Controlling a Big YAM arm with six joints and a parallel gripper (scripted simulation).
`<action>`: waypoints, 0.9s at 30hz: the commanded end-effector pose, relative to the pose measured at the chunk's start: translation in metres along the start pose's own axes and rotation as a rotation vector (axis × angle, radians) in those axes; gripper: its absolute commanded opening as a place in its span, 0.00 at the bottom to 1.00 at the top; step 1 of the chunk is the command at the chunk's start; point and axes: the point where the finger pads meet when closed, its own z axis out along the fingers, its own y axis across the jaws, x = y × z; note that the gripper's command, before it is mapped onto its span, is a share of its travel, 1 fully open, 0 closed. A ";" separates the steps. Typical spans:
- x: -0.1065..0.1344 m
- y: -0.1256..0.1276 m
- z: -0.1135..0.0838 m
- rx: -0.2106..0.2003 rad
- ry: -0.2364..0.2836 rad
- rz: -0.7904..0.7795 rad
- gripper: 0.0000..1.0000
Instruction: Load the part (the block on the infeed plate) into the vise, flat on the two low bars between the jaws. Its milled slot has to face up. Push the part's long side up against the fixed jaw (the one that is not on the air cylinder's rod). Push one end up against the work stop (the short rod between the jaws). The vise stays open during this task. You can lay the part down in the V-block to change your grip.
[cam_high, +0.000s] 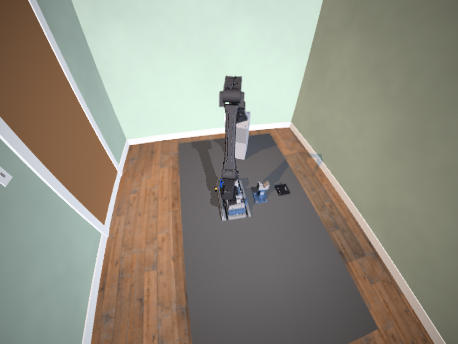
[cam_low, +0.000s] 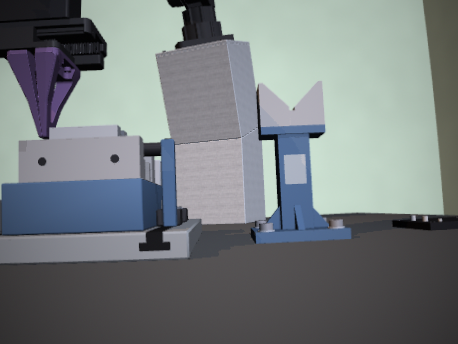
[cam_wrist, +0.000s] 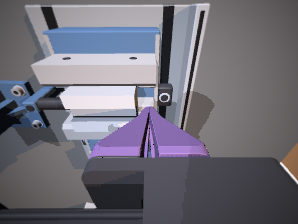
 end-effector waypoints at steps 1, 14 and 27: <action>-0.012 -0.010 -0.001 0.009 -0.029 0.001 0.00; -0.011 -0.007 -0.001 0.007 -0.025 0.000 0.00; -0.009 0.003 -0.001 0.002 -0.022 -0.001 0.00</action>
